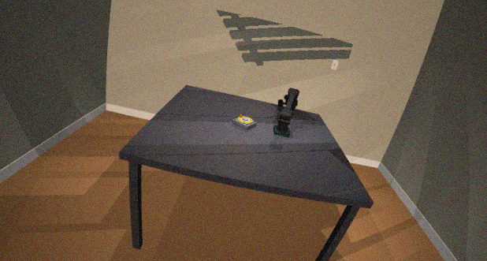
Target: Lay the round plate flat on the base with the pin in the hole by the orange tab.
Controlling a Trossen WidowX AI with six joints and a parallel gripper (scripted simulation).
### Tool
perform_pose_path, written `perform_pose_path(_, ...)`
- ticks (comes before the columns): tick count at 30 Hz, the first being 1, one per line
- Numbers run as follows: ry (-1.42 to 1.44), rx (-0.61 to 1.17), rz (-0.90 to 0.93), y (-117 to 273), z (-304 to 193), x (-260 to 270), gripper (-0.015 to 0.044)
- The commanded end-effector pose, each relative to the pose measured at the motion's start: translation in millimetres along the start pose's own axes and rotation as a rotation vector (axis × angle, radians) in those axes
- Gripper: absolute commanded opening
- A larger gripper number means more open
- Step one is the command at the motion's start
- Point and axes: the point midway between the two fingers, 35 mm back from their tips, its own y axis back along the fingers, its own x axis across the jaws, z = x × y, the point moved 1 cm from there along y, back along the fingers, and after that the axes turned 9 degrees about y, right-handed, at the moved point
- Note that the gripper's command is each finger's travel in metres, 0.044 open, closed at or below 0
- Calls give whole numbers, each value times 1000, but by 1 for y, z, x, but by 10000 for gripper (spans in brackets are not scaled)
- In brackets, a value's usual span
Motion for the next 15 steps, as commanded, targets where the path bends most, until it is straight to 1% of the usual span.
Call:
perform_pose_path(1,5,-9,-4,0,5,-2,374)
perform_pose_path(2,17,-30,-13,0,16,-7,347)
perform_pose_path(4,21,-35,-9,-2,23,-5,295)
perform_pose_path(5,15,-23,15,-6,30,8,269)
perform_pose_path(7,2,18,97,-18,51,54,216)
perform_pose_path(9,0,27,112,-19,55,63,164)
perform_pose_path(15,-6,110,258,-23,91,149,6)
